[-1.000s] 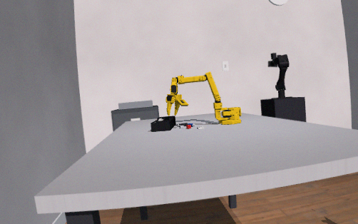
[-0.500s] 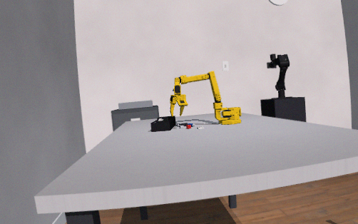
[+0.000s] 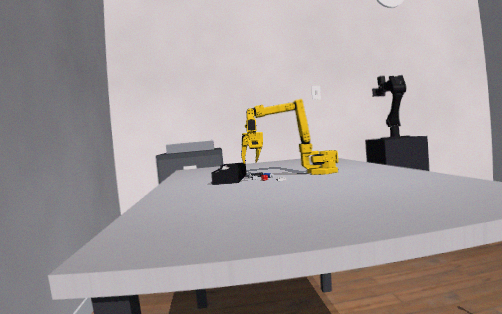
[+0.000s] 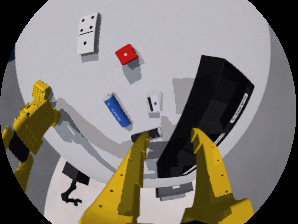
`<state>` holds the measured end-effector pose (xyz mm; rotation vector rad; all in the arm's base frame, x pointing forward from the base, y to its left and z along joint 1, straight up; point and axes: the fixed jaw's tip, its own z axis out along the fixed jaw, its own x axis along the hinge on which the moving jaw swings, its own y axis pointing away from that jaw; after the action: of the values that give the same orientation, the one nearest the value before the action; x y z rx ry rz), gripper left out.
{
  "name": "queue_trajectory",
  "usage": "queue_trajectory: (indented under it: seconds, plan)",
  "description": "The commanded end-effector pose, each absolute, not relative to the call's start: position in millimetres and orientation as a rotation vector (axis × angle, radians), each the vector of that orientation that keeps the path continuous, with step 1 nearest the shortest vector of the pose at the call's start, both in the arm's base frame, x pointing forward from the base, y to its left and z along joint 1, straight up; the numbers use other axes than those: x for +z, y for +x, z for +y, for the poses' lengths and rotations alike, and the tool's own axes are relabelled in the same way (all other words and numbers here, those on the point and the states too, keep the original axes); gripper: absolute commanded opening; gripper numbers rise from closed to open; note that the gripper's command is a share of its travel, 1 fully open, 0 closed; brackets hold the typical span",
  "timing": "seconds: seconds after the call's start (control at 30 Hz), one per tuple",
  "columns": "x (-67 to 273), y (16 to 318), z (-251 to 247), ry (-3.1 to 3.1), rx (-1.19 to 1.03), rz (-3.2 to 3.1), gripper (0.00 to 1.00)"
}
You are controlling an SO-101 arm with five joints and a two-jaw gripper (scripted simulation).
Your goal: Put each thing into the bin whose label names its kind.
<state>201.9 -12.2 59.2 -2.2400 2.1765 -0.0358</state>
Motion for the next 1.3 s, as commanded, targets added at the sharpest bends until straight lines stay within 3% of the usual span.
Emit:
queue_trajectory:
  seconds: [0.0,1.27]
  plan:
    - [68.1,203.7,-9.6,-2.209,-0.083,2.163,0.22]
    - [57.9,200.6,-9.0,-2.204,-0.042,2.204,0.22]
